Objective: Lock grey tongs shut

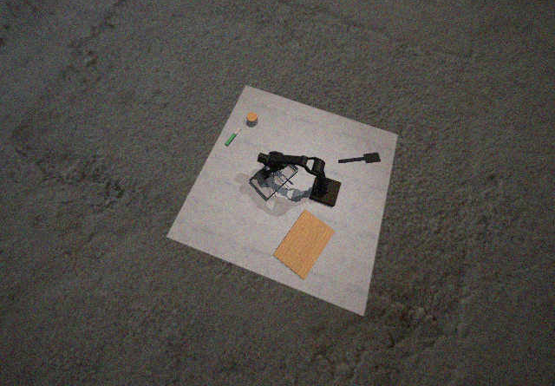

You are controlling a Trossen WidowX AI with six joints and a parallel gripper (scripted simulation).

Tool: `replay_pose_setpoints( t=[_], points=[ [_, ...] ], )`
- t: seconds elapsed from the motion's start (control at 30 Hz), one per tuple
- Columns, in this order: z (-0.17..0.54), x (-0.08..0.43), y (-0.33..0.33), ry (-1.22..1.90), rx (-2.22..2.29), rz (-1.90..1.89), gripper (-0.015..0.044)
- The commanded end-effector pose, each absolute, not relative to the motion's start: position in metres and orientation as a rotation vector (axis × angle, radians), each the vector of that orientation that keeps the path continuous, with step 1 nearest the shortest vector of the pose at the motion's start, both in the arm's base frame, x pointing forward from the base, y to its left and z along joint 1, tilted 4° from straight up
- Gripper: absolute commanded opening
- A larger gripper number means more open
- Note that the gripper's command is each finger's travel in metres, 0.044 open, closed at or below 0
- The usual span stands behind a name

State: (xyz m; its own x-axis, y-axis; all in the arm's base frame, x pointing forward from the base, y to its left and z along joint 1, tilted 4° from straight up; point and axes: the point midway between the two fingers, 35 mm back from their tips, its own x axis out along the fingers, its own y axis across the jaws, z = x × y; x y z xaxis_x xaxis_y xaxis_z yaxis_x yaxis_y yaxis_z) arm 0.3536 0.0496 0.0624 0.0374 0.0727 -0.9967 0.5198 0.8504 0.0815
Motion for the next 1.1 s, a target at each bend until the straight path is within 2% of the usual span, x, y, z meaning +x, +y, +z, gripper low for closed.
replay_pose_setpoints(
  t=[0.0,0.47,0.57,1.07],
  points=[
    [0.056,0.354,0.049,1.505,0.492,-0.372,0.0440],
    [0.035,0.352,0.051,1.506,0.492,-0.372,0.0440],
    [0.038,0.351,0.051,1.511,0.492,-0.365,0.0361],
    [0.038,0.351,0.051,1.511,0.492,-0.365,0.0261]
  ],
)
